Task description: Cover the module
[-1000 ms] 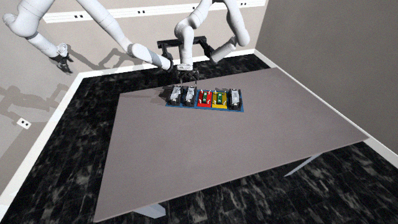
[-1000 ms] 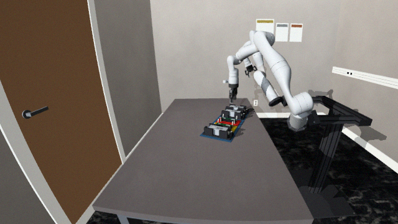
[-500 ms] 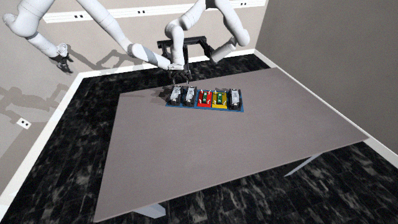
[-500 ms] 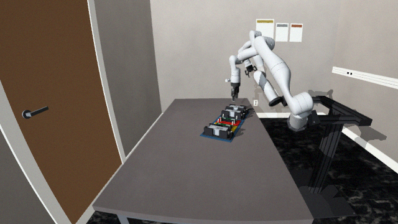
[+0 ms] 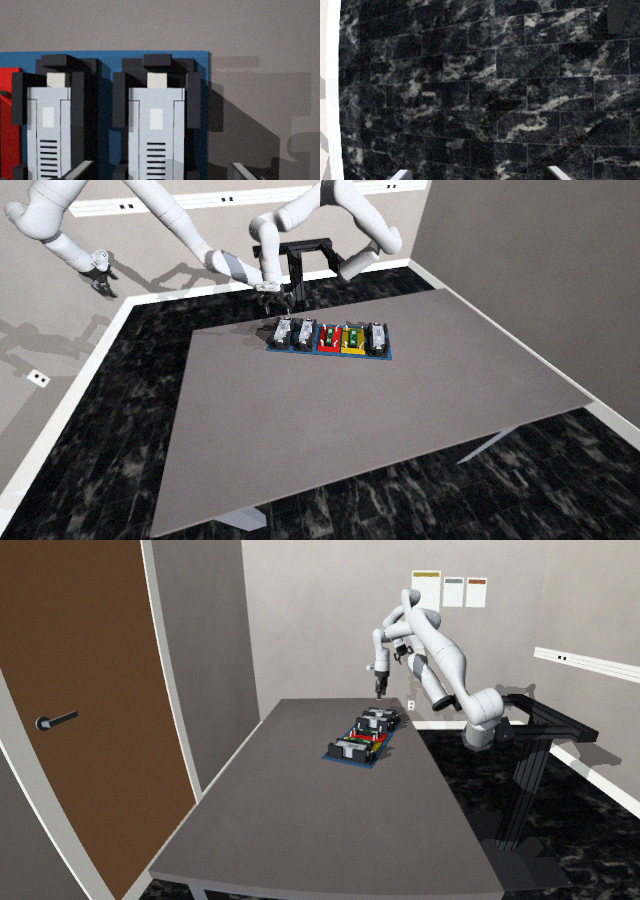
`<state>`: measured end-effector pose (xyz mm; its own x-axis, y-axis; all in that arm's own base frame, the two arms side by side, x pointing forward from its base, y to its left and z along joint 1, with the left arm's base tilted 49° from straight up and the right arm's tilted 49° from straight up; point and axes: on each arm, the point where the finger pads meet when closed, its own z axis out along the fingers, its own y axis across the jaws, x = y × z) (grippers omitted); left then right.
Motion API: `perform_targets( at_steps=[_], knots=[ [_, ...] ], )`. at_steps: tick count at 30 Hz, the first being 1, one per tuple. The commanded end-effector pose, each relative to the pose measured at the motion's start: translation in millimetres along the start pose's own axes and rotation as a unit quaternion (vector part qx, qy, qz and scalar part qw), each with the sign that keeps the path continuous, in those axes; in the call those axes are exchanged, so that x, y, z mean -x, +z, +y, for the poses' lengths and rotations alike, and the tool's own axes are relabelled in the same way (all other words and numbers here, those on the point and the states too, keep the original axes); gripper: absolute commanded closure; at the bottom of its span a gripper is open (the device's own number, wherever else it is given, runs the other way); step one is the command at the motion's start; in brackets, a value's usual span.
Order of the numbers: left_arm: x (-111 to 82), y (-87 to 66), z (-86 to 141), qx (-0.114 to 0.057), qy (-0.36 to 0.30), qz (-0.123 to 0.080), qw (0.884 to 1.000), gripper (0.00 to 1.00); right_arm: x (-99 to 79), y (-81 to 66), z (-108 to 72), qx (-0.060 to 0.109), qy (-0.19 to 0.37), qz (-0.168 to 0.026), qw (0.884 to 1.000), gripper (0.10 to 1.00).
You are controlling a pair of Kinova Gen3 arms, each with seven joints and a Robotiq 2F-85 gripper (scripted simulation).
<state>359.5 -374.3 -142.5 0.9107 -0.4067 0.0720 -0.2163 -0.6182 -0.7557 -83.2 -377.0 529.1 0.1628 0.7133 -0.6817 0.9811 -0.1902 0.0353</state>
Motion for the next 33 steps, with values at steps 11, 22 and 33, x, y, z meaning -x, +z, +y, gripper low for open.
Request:
perform_targets(
  at_steps=[11, 22, 33],
  knots=[
    [2.3, 4.6, 14, 0.001, -0.002, -0.003, 1.0, 0.002, 0.3, -0.4, -0.4, 0.0, 0.0, -0.001, 1.0, 0.1],
    [1.2, 3.5, 8, 0.0, -0.001, -0.001, 1.0, 0.002, 0.3, -0.4, -0.4, 0.0, 0.0, -0.001, 1.0, 0.1],
    [2.3, 3.3, 5, 0.001, -0.002, -0.003, 1.0, 0.002, 0.3, -0.4, -0.4, 0.0, 0.0, -0.001, 1.0, 0.1]
  ],
)
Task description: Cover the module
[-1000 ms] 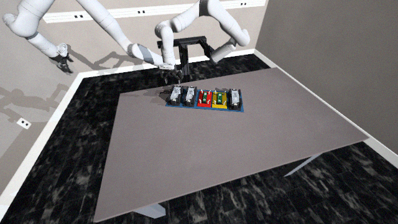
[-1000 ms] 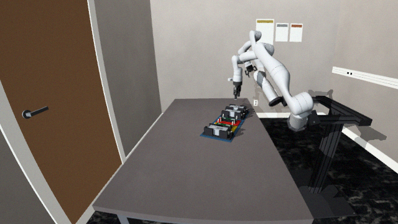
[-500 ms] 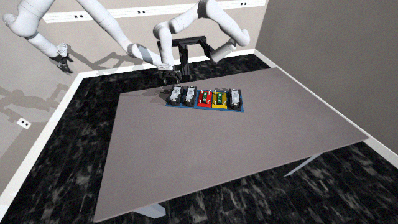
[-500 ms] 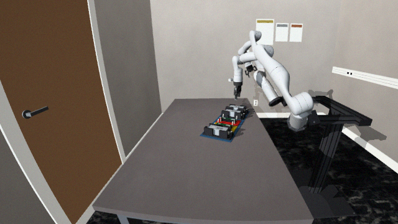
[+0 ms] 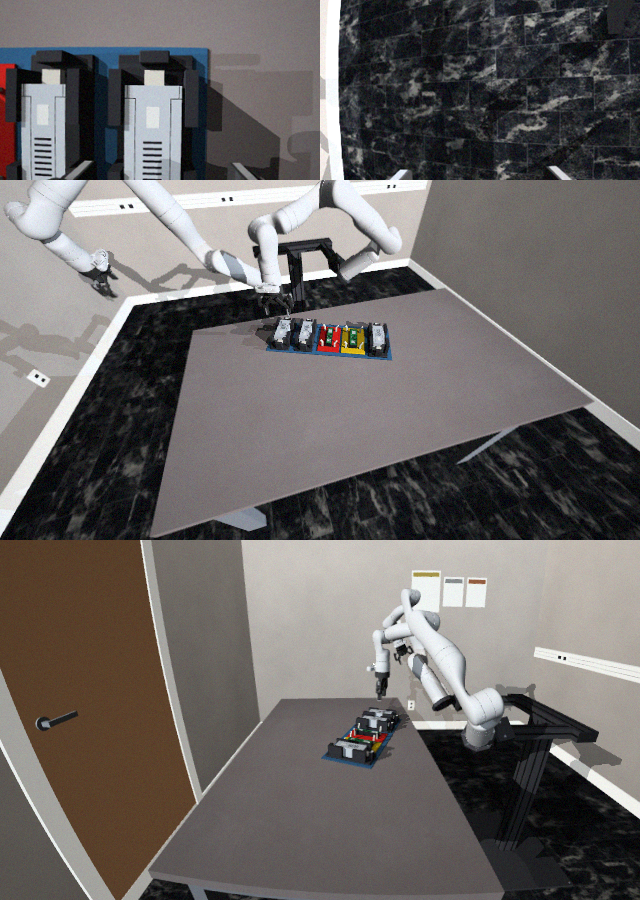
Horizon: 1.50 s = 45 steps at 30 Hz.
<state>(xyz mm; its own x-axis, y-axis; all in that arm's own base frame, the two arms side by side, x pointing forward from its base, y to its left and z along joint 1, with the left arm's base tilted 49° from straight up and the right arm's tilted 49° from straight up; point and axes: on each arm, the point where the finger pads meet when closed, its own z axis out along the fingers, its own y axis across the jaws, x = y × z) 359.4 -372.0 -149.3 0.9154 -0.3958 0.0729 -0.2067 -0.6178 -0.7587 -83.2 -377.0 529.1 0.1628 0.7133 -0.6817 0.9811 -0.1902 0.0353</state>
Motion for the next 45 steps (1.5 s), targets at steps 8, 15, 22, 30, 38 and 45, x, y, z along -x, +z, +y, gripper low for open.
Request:
perform_targets(
  at_steps=[8, 15, 22, 30, 38, 45],
  knots=[
    [0.1, -3.4, -2, 0.003, 0.002, 0.001, 1.0, 0.002, 0.3, -0.4, -0.4, 0.0, 0.0, -0.001, 1.0, 0.1],
    [0.3, -4.1, -4, 0.003, 0.002, 0.001, 1.0, 0.002, 0.3, -0.4, -0.4, 0.0, 0.0, -0.001, 1.0, 0.1],
    [-0.3, -3.9, -5, 0.003, 0.0, 0.0, 1.0, 0.002, 0.3, -0.4, -0.4, 0.0, 0.0, -0.001, 1.0, 0.1],
    [-0.3, -4.8, -6, 0.003, 0.002, 0.001, 1.0, 0.002, 0.3, -0.4, -0.4, 0.0, 0.0, -0.001, 1.0, 0.1],
    [-0.6, -2.6, -7, 0.003, 0.0, 0.0, 1.0, 0.002, 0.3, -0.4, -0.4, 0.0, 0.0, -0.001, 1.0, 0.1],
    [-1.5, 1.2, -9, 0.003, 0.002, 0.001, 1.0, 0.002, 0.3, -0.4, -0.4, 0.0, 0.0, -0.001, 1.0, 0.1]
  ],
)
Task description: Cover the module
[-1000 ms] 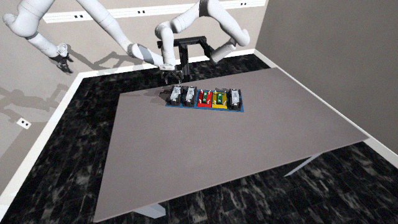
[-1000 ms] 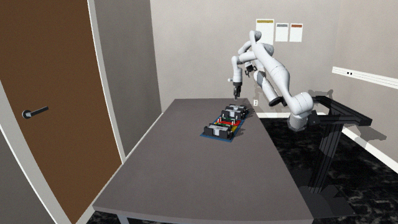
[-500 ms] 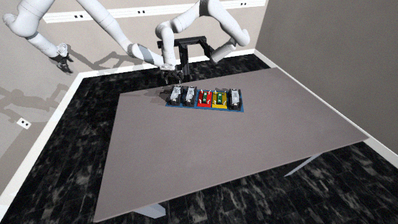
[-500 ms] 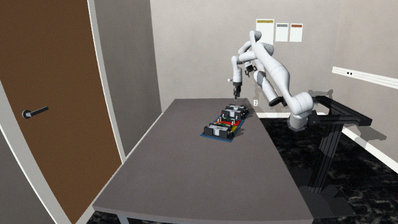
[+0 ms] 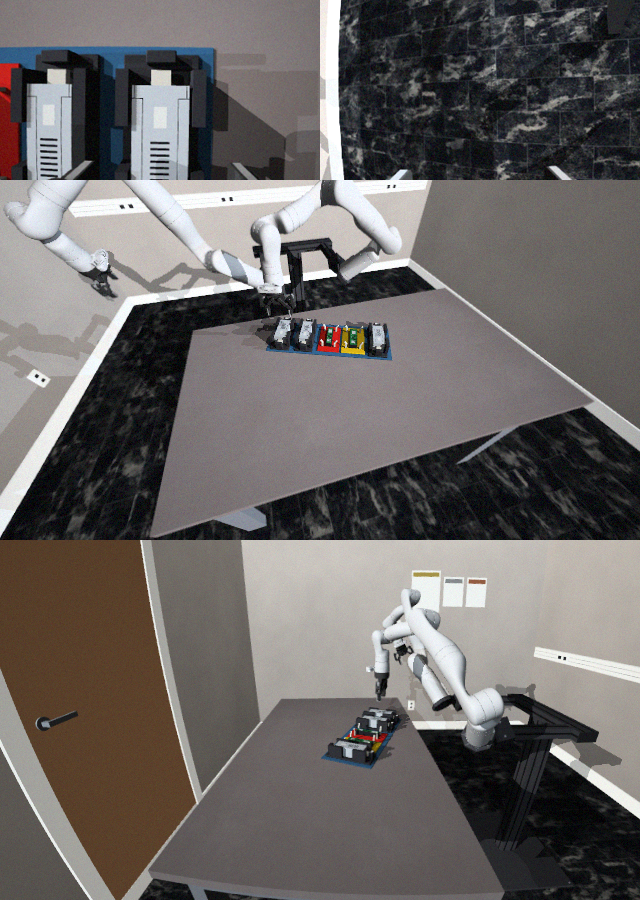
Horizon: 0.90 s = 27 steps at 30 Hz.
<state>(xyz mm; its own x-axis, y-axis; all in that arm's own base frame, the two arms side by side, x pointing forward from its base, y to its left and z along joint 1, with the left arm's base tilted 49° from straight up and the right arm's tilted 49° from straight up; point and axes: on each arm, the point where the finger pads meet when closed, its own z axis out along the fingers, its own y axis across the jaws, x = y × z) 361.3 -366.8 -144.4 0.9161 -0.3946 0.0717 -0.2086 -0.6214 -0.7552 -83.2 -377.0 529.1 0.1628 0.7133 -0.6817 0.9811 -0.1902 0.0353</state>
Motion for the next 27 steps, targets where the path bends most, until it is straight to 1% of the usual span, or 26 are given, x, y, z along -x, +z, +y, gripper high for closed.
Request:
perform_targets(
  at_steps=[1, 7, 17, 24, 25, 27],
  knots=[
    [-1.5, 0.2, -2, 0.001, 0.002, 0.002, 1.0, 0.002, 0.3, -0.4, -0.4, 0.0, 0.0, -0.001, 1.0, 0.1],
    [-1.5, 0.2, -2, 0.001, 0.002, 0.002, 1.0, 0.002, 0.3, -0.4, -0.4, 0.0, 0.0, -0.001, 1.0, 0.1],
    [-1.5, 20.2, -2, 0.001, 0.002, 0.002, 1.0, 0.002, 0.3, -0.4, -0.4, 0.0, 0.0, -0.001, 1.0, 0.1],
    [-1.5, 20.2, -2, 0.001, 0.002, 0.002, 1.0, 0.002, 0.3, -0.4, -0.4, 0.0, 0.0, -0.001, 1.0, 0.1],
    [-2.1, 17.1, -1, 0.002, 0.0, 0.003, 1.0, 0.002, 0.3, -0.4, -0.4, 0.0, 0.0, -0.001, 1.0, 0.1],
    [-2.0, 17.8, -1, 0.002, 0.0, 0.002, 1.0, 0.002, 0.3, -0.4, -0.4, 0.0, 0.0, -0.001, 1.0, 0.1]
  ],
)
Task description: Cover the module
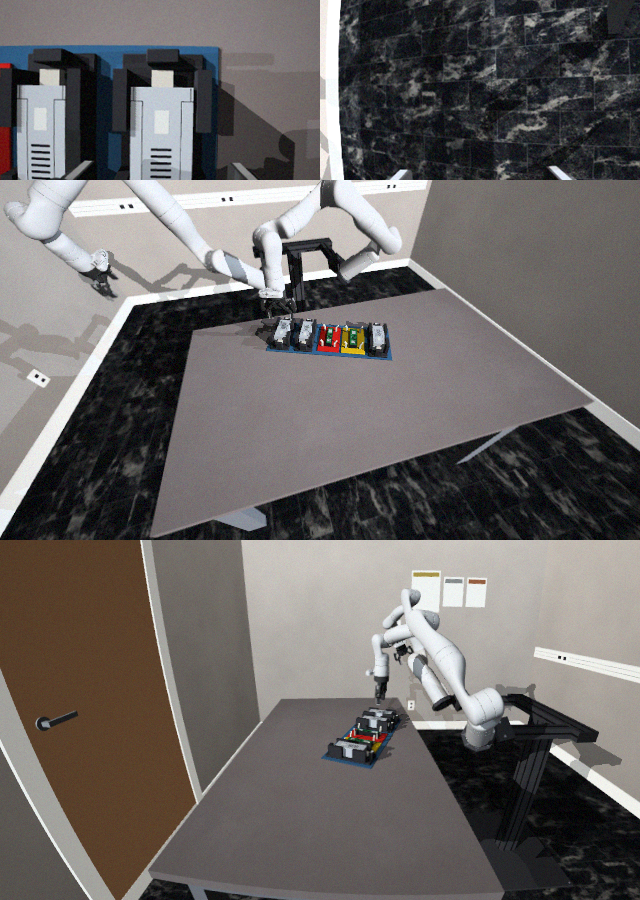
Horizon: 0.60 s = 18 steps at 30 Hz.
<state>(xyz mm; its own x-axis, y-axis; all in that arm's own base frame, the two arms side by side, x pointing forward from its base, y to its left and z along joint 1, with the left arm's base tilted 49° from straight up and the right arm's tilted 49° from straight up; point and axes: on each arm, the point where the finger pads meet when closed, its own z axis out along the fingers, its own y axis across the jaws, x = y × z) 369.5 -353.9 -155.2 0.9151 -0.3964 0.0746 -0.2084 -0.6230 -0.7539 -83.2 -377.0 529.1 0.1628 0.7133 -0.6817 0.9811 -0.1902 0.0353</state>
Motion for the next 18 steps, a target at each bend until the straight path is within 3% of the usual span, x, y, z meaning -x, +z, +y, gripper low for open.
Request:
perform_targets(
  at_steps=[1, 18],
  knots=[
    [-0.2, -0.4, 0.1, 0.001, 0.001, 0.001, 1.0, 0.002, 0.3, -0.4, -0.4, 0.0, 0.0, -0.001, 1.0, 0.1],
    [0.0, 1.0, -0.3, 0.001, 0.001, 0.001, 1.0, 0.002, 0.3, -0.4, -0.4, 0.0, 0.0, -0.001, 1.0, 0.1]
  ],
)
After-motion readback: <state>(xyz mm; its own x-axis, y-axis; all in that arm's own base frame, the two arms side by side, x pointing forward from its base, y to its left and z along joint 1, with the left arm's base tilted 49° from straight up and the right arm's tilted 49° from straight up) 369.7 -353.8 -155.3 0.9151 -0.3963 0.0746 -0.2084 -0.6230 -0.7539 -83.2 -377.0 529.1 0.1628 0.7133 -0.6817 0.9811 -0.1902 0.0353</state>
